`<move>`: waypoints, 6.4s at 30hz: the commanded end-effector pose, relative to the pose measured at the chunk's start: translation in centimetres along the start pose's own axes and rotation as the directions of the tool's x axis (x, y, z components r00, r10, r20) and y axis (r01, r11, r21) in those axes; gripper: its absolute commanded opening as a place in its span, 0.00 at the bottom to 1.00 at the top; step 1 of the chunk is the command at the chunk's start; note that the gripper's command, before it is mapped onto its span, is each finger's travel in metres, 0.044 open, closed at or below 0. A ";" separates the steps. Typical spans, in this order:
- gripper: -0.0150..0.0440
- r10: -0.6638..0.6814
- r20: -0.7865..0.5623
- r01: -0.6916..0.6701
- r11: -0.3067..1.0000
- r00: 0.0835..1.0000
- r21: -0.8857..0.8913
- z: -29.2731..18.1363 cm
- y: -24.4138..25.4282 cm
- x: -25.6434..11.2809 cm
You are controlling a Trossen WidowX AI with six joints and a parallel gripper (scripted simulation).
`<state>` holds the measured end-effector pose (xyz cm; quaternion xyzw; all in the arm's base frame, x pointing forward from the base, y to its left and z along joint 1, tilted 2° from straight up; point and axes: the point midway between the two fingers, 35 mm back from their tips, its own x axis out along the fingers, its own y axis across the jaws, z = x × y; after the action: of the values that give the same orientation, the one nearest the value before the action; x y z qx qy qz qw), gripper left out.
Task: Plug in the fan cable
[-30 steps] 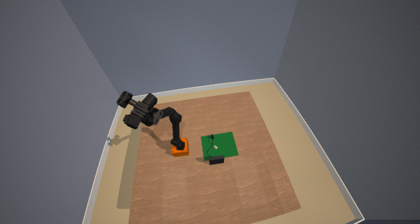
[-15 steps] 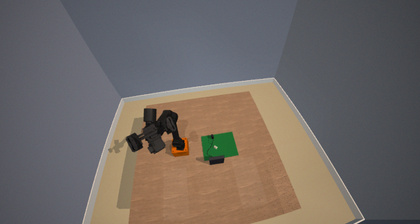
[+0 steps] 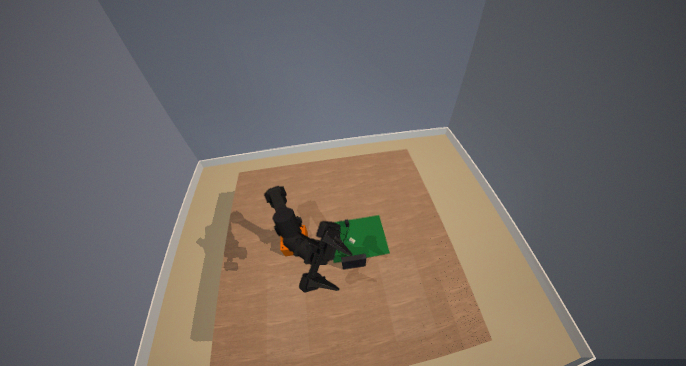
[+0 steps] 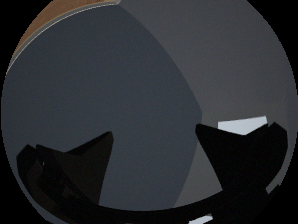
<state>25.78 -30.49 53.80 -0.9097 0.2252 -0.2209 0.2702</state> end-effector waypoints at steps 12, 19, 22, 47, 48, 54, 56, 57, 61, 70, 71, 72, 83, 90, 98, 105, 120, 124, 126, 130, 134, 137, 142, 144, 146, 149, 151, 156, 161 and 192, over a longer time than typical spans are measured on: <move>1.00 0.051 0.618 -0.359 0.850 0.785 0.386 25.0 -4.0 0.3; 1.00 0.079 0.845 -0.576 0.765 0.529 0.289 35.7 -7.3 -5.3; 1.00 0.106 0.910 -0.647 0.736 0.401 0.200 39.5 -8.5 -8.6; 1.00 0.550 0.790 -0.594 0.550 -0.271 -0.587 49.5 -9.9 -35.5; 1.00 0.550 0.790 -0.594 0.550 -0.271 -0.587 50.0 -9.7 -35.6; 1.00 0.550 0.790 -0.594 0.550 -0.271 -0.587 55.7 -5.9 -37.4; 1.00 0.550 0.790 -0.594 0.550 -0.271 -0.587 57.0 -4.7 -38.1; 1.00 0.550 0.790 -0.594 0.550 -0.271 -0.587 57.2 -4.5 -38.2; 1.00 0.550 0.790 -0.594 0.550 -0.271 -0.587 57.2 -4.5 -38.2; 1.00 0.550 0.790 -0.594 0.550 -0.271 -0.587 58.2 -3.9 -38.5; 1.00 0.550 0.790 -0.594 0.550 -0.271 -0.587 58.3 -3.8 -38.5; 1.00 0.550 0.790 -0.594 0.550 -0.271 -0.587 58.4 -3.7 -38.5; 1.00 0.550 0.790 -0.594 0.550 -0.271 -0.587 59.8 -2.7 -39.0; 1.00 0.550 0.790 -0.594 0.550 -0.271 -0.587 60.7 -2.1 -39.4; 1.00 0.550 0.790 -0.594 0.550 -0.271 -0.587 61.1 -1.7 -39.5; 0.78 0.545 0.793 -0.593 0.554 -0.272 -0.584 61.0 -2.0 -39.4; 0.25 0.545 0.793 -0.593 0.554 -0.272 -0.584 61.0 -2.0 -39.4; 0.25 0.549 0.791 -0.594 0.551 -0.271 -0.586 58.0 -4.1 -38.4; 0.25 0.550 0.790 -0.594 0.550 -0.271 -0.587 57.1 -4.7 -38.1; 0.25 0.550 0.790 -0.594 0.550 -0.271 -0.587 57.2 -4.7 -38.1; 0.25 0.551 0.790 -0.526 0.603 -0.270 -0.600 57.1 -3.8 -36.7; 0.25 0.552 0.789 -0.438 0.659 -0.269 -0.611 56.8 -2.6 -35.1; 0.25 0.554 0.789 -0.282 0.737 -0.267 -0.614 56.1 -0.4 -32.7; 0.25 0.555 0.788 -0.217 0.762 -0.266 -0.610 55.8 0.5 -31.7; 0.25 0.555 0.788 -0.151 0.783 -0.266 -0.603 55.5 1.4 -30.9; 0.25 0.556 0.788 -0.073 0.803 -0.265 -0.591 55.0 2.6 -29.9; 0.25 0.556 0.788 -0.067 0.804 -0.265 -0.590 55.0 2.6 -29.8; 0.25 0.556 0.788 -0.067 0.804 -0.265 -0.590 55.1 2.7 -29.8; 0.25 0.556 0.788 -0.067 0.804 -0.265 -0.590 55.1 2.7 -29.8; 0.25 0.556 0.788 -0.070 0.804 -0.266 -0.591 56.5 3.6 -31.3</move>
<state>29.60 5.47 1.27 -0.6862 0.2055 0.6556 0.2390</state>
